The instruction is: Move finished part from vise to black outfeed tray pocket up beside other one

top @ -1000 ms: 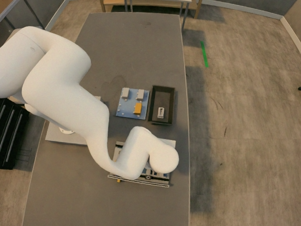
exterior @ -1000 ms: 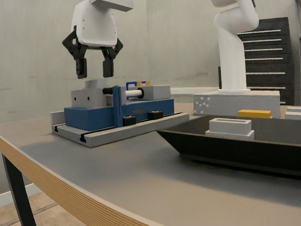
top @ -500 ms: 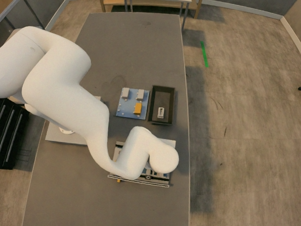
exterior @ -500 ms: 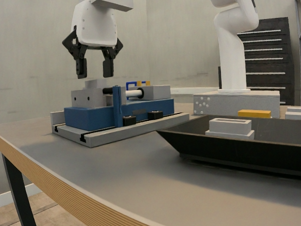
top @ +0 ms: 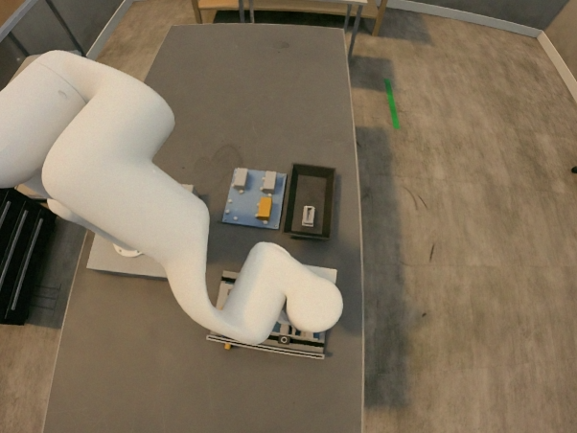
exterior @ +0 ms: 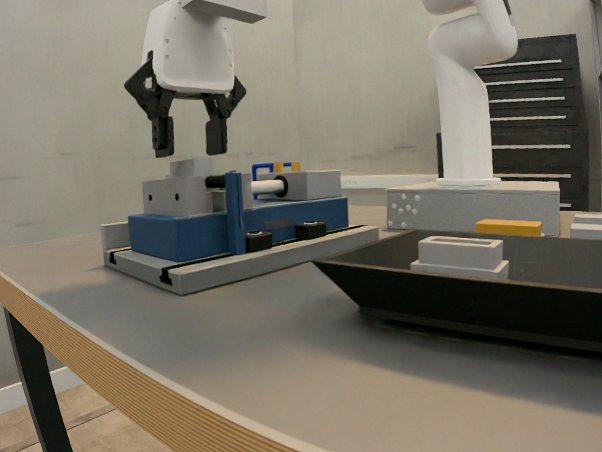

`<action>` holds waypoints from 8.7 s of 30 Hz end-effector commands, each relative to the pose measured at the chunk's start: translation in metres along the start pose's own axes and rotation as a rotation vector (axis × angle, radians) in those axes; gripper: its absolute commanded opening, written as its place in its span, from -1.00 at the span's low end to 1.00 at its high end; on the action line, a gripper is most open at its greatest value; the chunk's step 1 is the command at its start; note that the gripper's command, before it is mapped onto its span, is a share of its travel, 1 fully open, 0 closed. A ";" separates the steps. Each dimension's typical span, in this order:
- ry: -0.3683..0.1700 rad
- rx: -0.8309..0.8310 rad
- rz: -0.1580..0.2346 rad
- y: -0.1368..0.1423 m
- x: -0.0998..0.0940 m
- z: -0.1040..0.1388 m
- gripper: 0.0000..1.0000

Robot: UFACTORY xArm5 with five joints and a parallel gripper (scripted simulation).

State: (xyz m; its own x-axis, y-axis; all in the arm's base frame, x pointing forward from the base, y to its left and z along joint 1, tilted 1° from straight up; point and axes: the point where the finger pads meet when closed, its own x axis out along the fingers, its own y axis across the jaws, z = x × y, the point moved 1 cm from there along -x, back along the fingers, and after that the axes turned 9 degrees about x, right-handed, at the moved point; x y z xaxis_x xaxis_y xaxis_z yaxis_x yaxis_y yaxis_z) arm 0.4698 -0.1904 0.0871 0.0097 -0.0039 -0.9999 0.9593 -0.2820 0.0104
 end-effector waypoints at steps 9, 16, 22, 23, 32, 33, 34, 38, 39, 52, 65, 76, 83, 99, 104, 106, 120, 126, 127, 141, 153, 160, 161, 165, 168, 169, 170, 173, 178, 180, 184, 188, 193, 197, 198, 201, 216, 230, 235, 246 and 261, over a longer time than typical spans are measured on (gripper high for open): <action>0.000 0.000 0.004 0.001 -0.002 0.000 0.38; 0.000 0.000 0.004 0.001 -0.002 0.000 0.38; 0.000 0.000 0.004 0.001 -0.002 0.000 0.38; 0.000 0.000 0.004 0.001 -0.002 0.000 0.38; 0.000 0.000 0.004 0.001 -0.001 0.000 0.38; 0.000 0.000 0.004 0.001 -0.001 0.000 0.38; 0.000 0.000 0.004 0.001 -0.001 0.000 0.38; 0.000 0.000 0.004 0.001 0.000 0.000 0.38; 0.000 0.000 0.004 0.001 0.000 0.000 0.38; 0.000 0.000 0.004 0.001 0.004 0.000 0.38; 0.000 0.000 0.004 0.001 0.009 0.000 0.38; 0.000 0.000 0.004 0.001 0.012 0.000 0.38; 0.000 0.000 0.004 0.001 0.012 0.000 0.38; 0.000 0.000 0.004 0.001 0.012 0.000 -1.00; 0.000 0.000 0.004 0.001 0.012 0.000 -1.00; 0.000 0.000 0.004 0.001 0.012 0.000 -1.00; 0.000 0.000 0.004 0.001 0.012 0.000 -1.00; 0.000 0.000 0.004 0.001 0.012 0.000 -1.00; 0.000 0.000 0.004 0.001 0.012 0.000 -1.00; 0.000 0.000 0.004 0.001 0.012 0.000 -1.00; 0.000 0.000 0.004 0.001 0.010 0.000 -1.00; 0.000 0.000 0.004 0.001 0.003 0.000 -1.00; 0.000 0.000 0.004 0.001 0.001 0.000 -1.00; 0.000 0.000 0.004 0.001 -0.006 0.000 -1.00; 0.000 0.000 0.004 0.001 -0.010 0.000 -1.00; 0.000 0.000 0.004 0.001 -0.010 0.000 -1.00; 0.000 0.000 0.004 0.001 -0.012 0.000 -1.00; 0.000 0.000 0.004 0.001 -0.017 0.000 -1.00; 0.000 0.000 0.004 0.001 -0.025 0.000 -1.00; 0.000 0.000 0.004 0.001 -0.028 0.000 -1.00; 0.000 0.000 0.004 0.001 -0.031 0.000 -1.00; 0.000 0.000 0.004 0.001 -0.032 0.000 -1.00; 0.000 0.000 0.004 0.001 -0.033 0.000 -1.00; 0.000 0.000 0.004 0.001 -0.033 -0.002 -1.00; 0.000 0.000 0.004 0.002 -0.033 -0.005 -1.00; 0.000 -0.002 0.004 0.005 -0.033 -0.024 -1.00; 0.006 -0.017 0.002 -0.005 -0.034 -0.188 -1.00; 0.009 -0.026 0.000 -0.060 -0.034 -0.341 -1.00; 0.009 -0.026 0.000 -0.073 -0.034 -0.381 -1.00; 0.009 -0.026 0.000 -0.073 -0.034 -0.381 -1.00; 0.009 -0.025 0.000 -0.073 -0.034 -0.384 -1.00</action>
State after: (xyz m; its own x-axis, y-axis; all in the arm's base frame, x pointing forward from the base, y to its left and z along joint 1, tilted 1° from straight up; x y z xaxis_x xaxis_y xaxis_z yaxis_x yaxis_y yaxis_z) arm 0.5065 0.1970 0.1180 0.0075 0.0029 -1.0000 0.9662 -0.2577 0.0065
